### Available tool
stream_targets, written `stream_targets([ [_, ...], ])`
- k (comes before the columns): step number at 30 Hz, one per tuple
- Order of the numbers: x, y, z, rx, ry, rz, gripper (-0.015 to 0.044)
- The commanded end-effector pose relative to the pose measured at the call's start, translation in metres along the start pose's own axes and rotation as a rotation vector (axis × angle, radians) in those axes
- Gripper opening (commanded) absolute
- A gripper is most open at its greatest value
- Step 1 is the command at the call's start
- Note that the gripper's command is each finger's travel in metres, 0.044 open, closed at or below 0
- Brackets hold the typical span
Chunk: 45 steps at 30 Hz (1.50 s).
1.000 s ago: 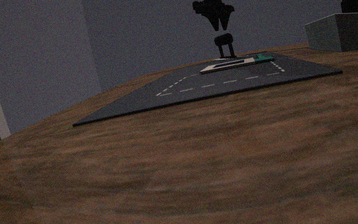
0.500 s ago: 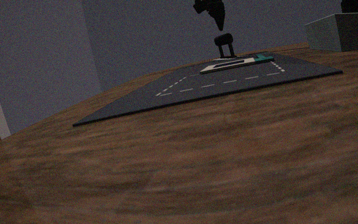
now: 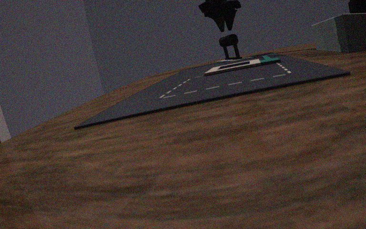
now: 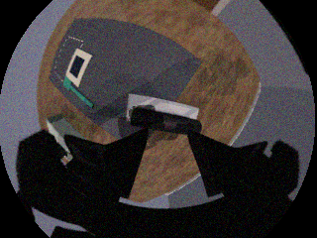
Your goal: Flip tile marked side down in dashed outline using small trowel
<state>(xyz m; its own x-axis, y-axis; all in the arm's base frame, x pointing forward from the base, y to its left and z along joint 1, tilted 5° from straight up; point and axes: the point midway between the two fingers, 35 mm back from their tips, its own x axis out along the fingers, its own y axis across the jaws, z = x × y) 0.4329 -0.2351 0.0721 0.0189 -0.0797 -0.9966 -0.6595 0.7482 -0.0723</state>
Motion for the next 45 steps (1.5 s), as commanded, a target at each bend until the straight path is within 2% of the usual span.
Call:
stream_targets([
  [1, -0.0002, 0.0, 0.0006, -0.152, -0.007, 0.0, 0.027],
  [36, -0.0002, -0.0009, -0.0002, -1.366, -0.018, -0.01, 0.027],
  [45, 0.0, -0.0009, -0.0002, -1.418, -0.018, -0.011, 0.027],
])
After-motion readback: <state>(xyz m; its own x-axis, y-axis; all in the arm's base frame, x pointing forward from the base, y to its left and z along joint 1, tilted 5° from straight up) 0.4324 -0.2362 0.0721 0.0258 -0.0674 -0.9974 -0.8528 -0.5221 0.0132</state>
